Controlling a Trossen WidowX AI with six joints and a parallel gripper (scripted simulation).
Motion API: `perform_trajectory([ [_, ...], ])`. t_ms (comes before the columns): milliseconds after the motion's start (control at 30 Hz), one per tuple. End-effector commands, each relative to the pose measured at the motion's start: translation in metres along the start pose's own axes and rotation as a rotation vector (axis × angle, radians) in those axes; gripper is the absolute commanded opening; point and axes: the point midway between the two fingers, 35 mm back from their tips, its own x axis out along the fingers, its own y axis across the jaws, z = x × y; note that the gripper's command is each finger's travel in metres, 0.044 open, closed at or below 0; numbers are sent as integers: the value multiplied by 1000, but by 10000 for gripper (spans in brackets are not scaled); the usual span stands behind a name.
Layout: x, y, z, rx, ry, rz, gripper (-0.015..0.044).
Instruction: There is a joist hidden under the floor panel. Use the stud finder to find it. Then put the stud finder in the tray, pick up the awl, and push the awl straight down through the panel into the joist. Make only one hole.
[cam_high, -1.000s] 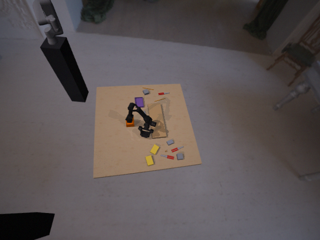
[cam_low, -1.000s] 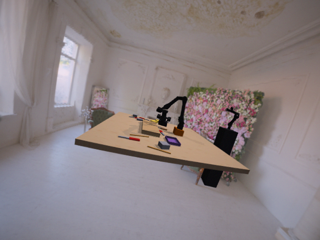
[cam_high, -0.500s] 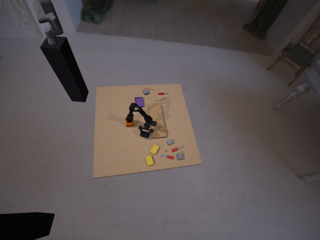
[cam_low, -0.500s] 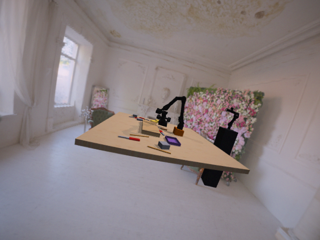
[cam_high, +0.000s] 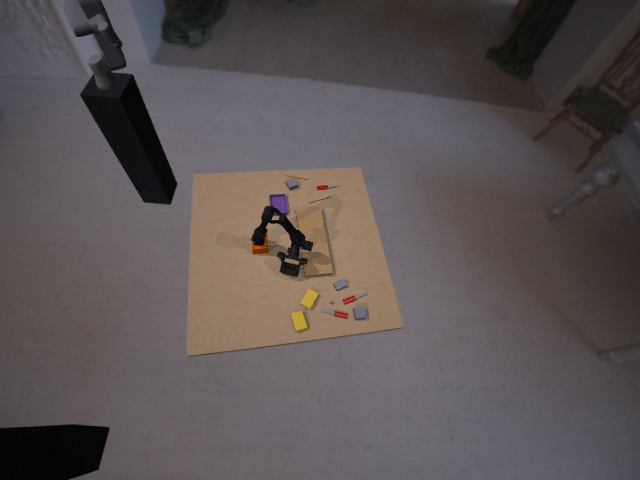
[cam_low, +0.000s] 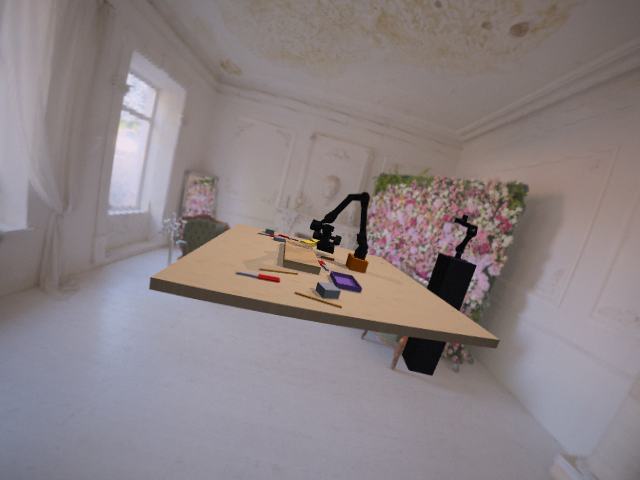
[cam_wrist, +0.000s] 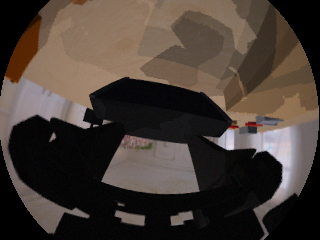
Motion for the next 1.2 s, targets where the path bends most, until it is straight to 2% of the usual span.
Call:
perform_trajectory([
  [0,0,0,0,6,34,-1,0],
  [667,0,0,4,7,174,-3,0],
  [800,0,0,4,3,157,1,0],
  [967,-8,1,-15,6,202,-4,0],
  [1167,-7,1,-15,7,203,-4,0],
])
